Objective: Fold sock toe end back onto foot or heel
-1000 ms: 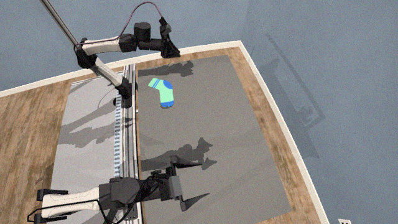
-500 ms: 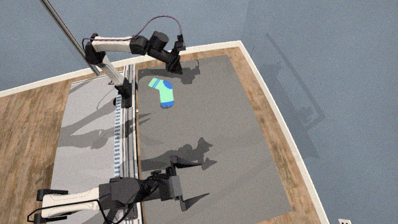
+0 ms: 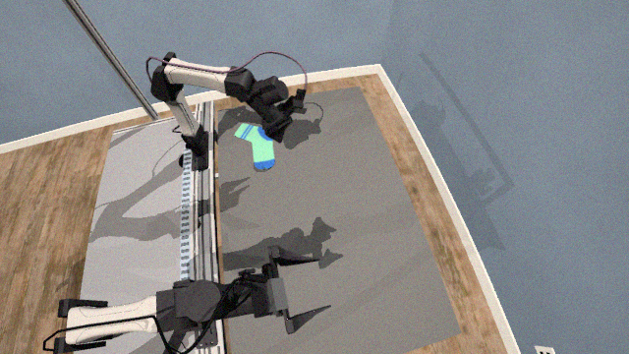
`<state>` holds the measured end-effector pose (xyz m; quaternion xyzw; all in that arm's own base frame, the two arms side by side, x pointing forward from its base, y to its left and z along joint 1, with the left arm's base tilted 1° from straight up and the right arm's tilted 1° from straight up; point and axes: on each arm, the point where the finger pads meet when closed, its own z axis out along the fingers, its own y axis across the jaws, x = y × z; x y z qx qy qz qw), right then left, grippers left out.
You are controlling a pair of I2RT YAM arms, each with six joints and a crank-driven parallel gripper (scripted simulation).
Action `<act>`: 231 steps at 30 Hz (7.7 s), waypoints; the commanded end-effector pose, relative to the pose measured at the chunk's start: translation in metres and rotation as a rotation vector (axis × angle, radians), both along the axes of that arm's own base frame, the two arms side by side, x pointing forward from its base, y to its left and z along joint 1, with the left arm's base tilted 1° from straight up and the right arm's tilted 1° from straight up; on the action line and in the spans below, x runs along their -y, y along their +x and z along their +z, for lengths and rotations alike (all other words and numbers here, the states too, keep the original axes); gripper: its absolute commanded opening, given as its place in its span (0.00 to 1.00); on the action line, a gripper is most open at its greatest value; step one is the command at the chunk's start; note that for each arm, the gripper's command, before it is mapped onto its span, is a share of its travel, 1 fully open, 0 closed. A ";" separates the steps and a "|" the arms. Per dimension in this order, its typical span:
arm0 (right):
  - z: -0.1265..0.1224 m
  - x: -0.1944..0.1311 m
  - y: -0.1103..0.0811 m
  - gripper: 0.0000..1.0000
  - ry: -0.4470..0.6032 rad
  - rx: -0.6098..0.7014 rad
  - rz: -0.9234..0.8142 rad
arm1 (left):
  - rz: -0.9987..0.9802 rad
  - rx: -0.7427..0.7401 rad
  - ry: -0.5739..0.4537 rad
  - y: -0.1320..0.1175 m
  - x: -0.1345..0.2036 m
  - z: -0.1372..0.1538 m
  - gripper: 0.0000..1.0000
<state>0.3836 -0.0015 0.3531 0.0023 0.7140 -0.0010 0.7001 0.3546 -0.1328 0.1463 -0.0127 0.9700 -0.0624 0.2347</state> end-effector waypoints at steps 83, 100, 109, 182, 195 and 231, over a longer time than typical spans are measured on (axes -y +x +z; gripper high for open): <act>0.007 -0.002 -0.001 1.00 -0.002 0.020 0.005 | 0.004 -0.460 0.205 -0.075 0.038 -0.141 0.34; 0.007 -0.002 -0.001 1.00 -0.002 0.020 0.005 | 0.034 -0.475 0.256 -0.074 0.024 -0.141 0.23; 0.007 -0.002 -0.001 1.00 -0.002 0.020 0.005 | 0.052 -0.487 0.312 -0.075 0.015 -0.145 0.17; 0.007 -0.002 -0.001 1.00 -0.002 0.020 0.005 | 0.035 -0.456 0.304 -0.071 0.025 -0.106 0.02; 0.007 -0.002 -0.001 1.00 -0.002 0.020 0.005 | 0.019 -0.435 0.251 -0.069 0.014 -0.086 0.02; 0.007 -0.002 -0.001 1.00 -0.002 0.020 0.005 | -0.045 -0.448 0.108 -0.076 -0.009 -0.068 0.02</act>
